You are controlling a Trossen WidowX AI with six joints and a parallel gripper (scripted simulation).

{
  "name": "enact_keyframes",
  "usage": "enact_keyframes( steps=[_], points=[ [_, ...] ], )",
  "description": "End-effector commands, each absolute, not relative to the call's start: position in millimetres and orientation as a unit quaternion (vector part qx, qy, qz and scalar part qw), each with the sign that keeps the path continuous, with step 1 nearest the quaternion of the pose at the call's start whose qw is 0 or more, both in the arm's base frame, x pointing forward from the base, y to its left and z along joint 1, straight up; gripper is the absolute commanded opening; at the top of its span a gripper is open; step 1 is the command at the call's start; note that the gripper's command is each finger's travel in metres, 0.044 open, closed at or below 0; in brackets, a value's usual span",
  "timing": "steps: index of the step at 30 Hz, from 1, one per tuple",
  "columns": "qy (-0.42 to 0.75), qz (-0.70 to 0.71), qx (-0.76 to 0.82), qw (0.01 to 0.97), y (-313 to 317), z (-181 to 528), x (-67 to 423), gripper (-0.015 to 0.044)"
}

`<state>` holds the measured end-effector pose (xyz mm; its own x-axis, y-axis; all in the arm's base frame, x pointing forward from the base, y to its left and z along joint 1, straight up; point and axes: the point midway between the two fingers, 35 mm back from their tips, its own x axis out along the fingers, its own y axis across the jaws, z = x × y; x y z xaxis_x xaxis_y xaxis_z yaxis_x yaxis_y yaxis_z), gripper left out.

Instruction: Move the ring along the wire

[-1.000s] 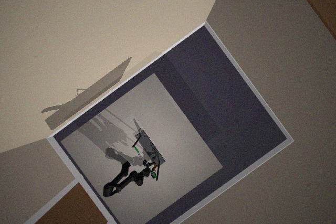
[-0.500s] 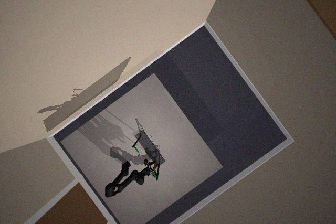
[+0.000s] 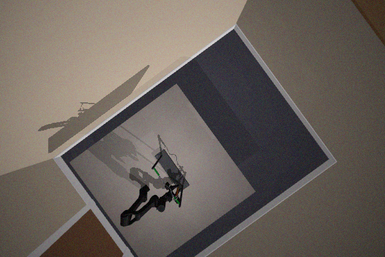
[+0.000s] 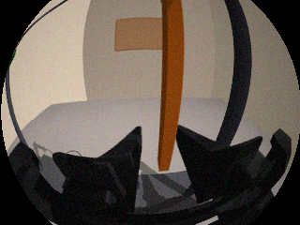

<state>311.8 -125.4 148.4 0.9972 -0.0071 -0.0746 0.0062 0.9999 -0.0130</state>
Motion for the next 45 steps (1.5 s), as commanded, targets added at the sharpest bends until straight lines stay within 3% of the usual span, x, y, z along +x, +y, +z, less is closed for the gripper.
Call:
enact_keyframes(
  steps=[1,4,9,11,18,45],
  points=[
    [0.036,-0.007,-0.006,0.999,-126.6,149.3,312.2,0.0160],
    [0.036,-0.007,-0.006,0.999,-126.6,149.3,312.2,0.0160],
    [0.037,-0.003,-0.006,0.999,-125.5,148.5,311.9,0.0029],
    [0.037,-0.003,-0.006,0.999,-125.5,148.5,311.9,0.0015],
    [0.037,-0.003,-0.006,0.999,-125.5,148.5,311.9,-0.0150],
    [0.037,0.000,-0.007,0.999,-127.8,160.8,311.8,-0.0150]
  ],
)
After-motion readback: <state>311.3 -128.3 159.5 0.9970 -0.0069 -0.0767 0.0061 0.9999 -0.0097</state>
